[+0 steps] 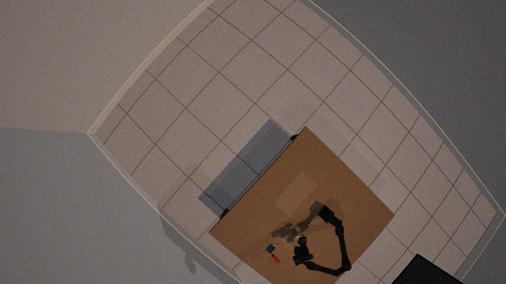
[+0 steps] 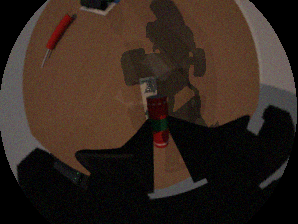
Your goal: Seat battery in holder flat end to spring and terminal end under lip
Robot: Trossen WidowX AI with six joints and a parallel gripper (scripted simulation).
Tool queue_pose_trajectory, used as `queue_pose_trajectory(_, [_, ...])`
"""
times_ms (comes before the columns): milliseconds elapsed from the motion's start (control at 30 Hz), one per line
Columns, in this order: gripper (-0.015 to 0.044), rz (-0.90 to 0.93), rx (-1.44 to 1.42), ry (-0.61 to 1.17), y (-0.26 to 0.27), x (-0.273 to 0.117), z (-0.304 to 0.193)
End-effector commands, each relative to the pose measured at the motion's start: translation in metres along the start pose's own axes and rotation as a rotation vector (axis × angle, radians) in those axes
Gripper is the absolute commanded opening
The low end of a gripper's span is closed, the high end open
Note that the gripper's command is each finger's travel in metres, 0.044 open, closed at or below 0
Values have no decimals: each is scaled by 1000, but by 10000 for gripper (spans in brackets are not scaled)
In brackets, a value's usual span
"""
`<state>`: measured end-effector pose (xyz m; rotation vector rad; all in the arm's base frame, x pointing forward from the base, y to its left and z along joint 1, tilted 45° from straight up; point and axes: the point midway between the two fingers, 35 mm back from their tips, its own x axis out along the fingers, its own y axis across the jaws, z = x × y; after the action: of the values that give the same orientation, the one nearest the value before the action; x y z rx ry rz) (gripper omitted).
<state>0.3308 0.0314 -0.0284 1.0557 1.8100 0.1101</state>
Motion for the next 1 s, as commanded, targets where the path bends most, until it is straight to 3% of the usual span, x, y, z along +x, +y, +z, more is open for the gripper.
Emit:
queue_pose_trajectory(0, [70,0,-3,57,1,9,-1])
queue_pose_trajectory(300, [70,-5,-5,193,2,30,-4])
queue_pose_trajectory(967, [70,-11,-10,290,2,37,0])
